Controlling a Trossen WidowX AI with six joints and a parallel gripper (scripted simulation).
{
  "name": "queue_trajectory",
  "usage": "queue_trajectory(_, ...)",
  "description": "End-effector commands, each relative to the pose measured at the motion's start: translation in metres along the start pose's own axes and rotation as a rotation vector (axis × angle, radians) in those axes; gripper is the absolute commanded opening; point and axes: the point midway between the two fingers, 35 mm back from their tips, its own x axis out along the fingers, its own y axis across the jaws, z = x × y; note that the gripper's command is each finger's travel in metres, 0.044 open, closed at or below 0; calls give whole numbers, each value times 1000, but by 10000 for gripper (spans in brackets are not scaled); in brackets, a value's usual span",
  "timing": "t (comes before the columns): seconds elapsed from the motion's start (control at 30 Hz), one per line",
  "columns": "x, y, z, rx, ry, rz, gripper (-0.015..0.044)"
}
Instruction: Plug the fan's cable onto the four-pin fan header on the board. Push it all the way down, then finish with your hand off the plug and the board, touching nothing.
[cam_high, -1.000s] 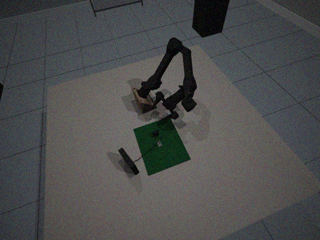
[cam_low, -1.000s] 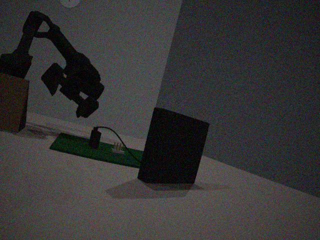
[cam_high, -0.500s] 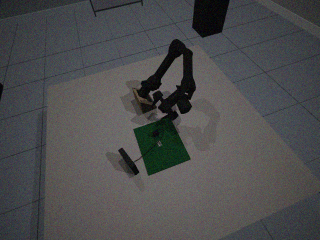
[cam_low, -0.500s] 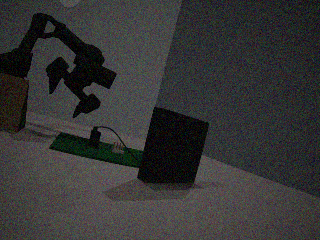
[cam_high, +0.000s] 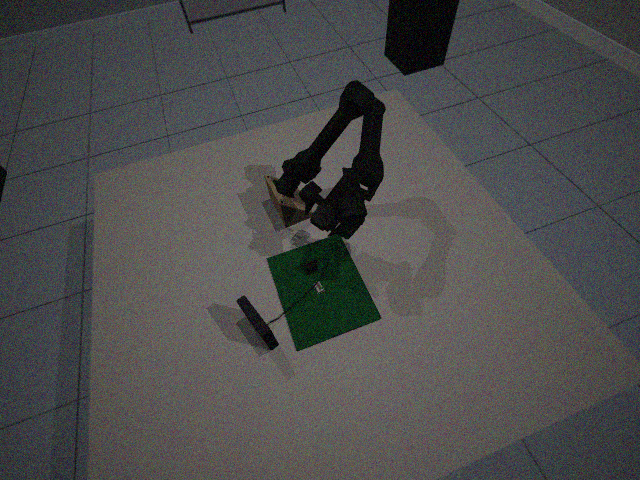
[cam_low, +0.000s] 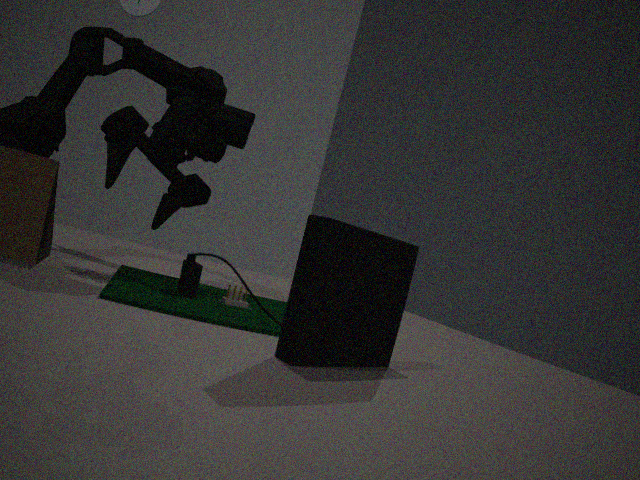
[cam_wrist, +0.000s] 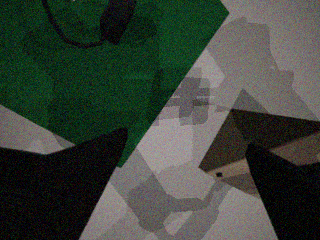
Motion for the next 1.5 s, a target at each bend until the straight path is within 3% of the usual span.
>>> queue_trajectory(0.0, -6, 2, 2, -24, 60, 58, 440)
queue_trajectory(0.63, -44, 9, 23, -110, 230, 428, 440)
queue_trajectory(0.83, -40, 8, 28, -58, 226, 375, 440)
queue_trajectory(1.13, -56, -1, 130, 422, 332, 361, 440)
queue_trajectory(1.33, -54, 0, 132, 431, 334, 360, 440)
queue_trajectory(1.47, -27, 14, 128, 432, 332, 361, 440)
